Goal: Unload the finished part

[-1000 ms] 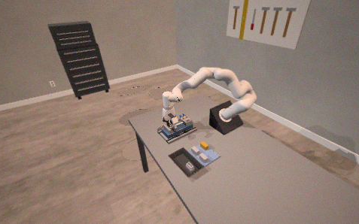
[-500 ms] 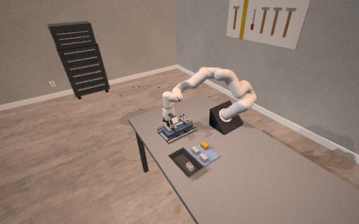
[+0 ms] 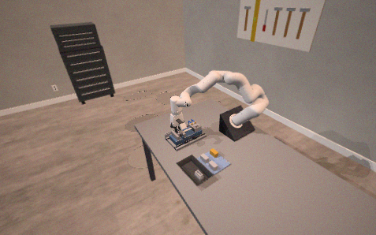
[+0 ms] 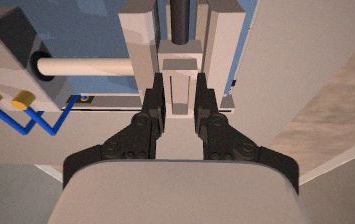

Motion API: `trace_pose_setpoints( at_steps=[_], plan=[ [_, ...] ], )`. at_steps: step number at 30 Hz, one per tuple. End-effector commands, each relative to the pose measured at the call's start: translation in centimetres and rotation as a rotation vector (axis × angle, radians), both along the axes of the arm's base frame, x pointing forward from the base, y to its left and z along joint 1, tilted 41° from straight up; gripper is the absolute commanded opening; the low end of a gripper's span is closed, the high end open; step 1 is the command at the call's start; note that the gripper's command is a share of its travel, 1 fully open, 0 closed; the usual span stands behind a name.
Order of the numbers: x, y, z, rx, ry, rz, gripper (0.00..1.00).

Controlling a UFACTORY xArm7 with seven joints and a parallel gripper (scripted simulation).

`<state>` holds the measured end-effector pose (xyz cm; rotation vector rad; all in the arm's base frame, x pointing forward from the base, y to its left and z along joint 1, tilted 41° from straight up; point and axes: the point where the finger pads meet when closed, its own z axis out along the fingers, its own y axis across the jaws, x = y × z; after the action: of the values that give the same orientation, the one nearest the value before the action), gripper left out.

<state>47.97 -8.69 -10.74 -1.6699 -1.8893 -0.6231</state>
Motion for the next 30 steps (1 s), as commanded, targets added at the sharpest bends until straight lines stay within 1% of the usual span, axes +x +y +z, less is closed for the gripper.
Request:
trace_pose_setpoints(
  at_steps=[1,12,30],
  plan=[
    [0.1,-0.2,0.1,-0.003,-0.003,-0.003,0.00],
    [0.2,-0.5,0.5,-0.003,-0.003,-0.003,0.00],
    [0.4,-2.3,2.5,-0.003,-0.003,-0.003,0.00]
  ],
)
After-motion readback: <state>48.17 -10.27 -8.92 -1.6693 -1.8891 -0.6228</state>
